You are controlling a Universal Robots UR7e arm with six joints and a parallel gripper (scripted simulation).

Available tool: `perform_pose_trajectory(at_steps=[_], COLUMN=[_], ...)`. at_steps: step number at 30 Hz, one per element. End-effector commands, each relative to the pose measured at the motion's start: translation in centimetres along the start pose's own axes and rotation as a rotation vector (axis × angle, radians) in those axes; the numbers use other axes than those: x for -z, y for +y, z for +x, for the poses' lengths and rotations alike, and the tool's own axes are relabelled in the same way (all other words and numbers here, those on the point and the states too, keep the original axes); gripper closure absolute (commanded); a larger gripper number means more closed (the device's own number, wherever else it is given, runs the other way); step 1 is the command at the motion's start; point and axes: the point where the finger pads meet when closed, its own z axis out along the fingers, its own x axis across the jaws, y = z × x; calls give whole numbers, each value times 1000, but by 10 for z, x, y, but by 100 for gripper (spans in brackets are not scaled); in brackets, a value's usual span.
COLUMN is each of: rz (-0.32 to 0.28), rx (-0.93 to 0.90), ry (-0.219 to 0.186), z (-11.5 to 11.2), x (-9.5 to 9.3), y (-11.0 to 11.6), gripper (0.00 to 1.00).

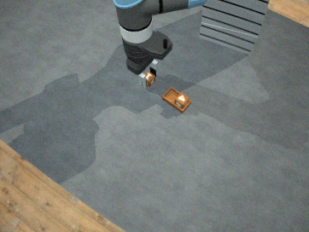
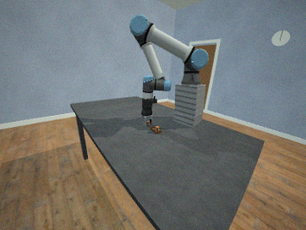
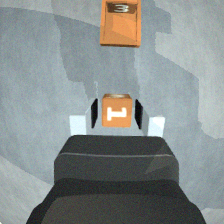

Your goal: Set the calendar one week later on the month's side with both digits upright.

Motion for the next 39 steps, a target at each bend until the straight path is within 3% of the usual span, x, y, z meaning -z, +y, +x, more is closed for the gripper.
perform_pose_trajectory(at_steps=[1,5,6,39], rz=[-1,-1,-1,-1], rx=[0,0,0,0], ry=[1,1,1,1], z=[0,0,0,0], x=[0,0,0,0], y=[0,0,0,0], gripper=[13,13,43,43])
